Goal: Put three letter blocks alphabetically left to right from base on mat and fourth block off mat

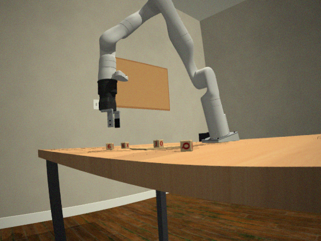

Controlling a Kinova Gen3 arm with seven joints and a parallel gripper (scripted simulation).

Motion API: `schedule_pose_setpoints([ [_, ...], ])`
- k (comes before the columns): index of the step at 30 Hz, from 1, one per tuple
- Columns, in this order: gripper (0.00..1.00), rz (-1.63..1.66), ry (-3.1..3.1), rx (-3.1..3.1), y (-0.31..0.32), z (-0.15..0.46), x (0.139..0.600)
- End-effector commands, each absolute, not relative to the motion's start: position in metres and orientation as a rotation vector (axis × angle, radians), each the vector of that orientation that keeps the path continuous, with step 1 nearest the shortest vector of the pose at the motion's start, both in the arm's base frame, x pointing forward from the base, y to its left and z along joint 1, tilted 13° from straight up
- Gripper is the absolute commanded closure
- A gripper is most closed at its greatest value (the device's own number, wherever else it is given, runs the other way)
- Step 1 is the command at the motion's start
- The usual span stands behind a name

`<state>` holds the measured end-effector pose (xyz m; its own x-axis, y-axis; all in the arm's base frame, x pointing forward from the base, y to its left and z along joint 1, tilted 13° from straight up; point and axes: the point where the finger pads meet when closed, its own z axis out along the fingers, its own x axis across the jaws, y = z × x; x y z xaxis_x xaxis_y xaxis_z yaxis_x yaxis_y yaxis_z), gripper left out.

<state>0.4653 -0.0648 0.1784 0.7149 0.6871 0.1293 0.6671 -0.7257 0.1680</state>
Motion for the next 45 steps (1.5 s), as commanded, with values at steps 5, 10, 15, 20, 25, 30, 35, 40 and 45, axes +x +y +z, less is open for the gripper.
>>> schedule_pose_setpoints([
  [5,0.0,0.276,1.094,2.811,-0.072,0.178,0.468],
  [10,0.0,0.278,1.096,2.81,-0.083,0.18,0.473],
  [15,0.0,0.28,1.098,2.81,-0.092,0.181,0.478],
  [20,0.0,0.28,1.098,2.81,-0.092,0.181,0.478],
  [25,0.0,0.281,1.1,2.809,-0.101,0.182,0.482],
  [30,0.0,0.281,1.1,2.809,-0.101,0.182,0.482],
  [35,0.0,0.283,1.102,2.809,-0.108,0.183,0.485],
  [40,0.0,0.283,1.102,2.809,-0.108,0.183,0.485],
  [45,0.0,0.284,1.103,2.808,-0.115,0.183,0.487],
])
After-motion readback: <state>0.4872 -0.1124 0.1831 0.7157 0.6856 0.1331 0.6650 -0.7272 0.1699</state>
